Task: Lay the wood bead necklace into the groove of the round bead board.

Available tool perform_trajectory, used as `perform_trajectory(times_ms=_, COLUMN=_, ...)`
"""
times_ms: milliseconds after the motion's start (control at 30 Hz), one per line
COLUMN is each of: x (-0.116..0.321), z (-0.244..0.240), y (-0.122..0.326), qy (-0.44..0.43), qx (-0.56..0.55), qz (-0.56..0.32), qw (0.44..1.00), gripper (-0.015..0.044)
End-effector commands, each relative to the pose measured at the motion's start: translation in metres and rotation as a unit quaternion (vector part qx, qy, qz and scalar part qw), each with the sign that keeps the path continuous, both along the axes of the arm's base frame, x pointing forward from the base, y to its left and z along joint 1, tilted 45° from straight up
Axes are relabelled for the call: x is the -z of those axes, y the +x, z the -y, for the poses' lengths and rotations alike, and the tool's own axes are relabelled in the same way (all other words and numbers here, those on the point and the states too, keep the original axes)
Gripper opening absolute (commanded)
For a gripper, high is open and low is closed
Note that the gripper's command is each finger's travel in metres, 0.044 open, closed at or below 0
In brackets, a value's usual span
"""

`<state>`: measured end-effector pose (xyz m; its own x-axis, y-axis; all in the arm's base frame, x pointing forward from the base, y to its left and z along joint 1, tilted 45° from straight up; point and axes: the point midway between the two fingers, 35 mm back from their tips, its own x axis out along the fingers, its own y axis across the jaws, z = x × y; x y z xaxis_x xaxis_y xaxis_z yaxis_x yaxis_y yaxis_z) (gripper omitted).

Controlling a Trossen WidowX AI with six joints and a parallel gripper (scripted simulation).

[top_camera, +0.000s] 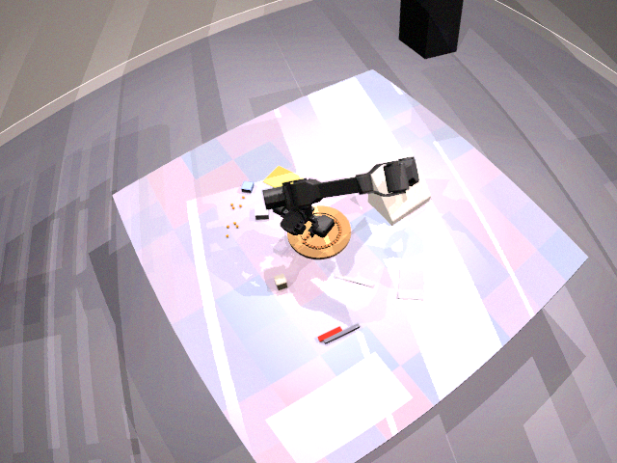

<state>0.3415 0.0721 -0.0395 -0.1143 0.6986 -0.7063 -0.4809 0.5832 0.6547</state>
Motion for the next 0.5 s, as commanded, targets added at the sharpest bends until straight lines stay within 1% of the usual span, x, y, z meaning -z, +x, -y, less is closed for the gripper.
perform_trajectory(times_ms=0, x=0.0024, z=-0.0042, y=-0.0014, qy=-0.002, qx=0.001, qz=-0.004, qw=1.000, gripper=0.0120)
perform_trajectory(times_ms=100, x=0.0087, z=-0.0104, y=-0.0026, qy=-0.002, qx=0.001, qz=-0.004, qw=1.000, gripper=0.0120)
perform_trajectory(times_ms=200, x=0.0038, z=-0.0055, y=0.0017, qy=-0.003, qx=0.002, qz=0.004, qw=1.000, gripper=0.0120)
perform_trajectory(times_ms=467, x=0.0107, z=-0.0124, y=-0.0002, qy=-0.002, qx=0.002, qz=0.001, qw=1.000, gripper=0.0120)
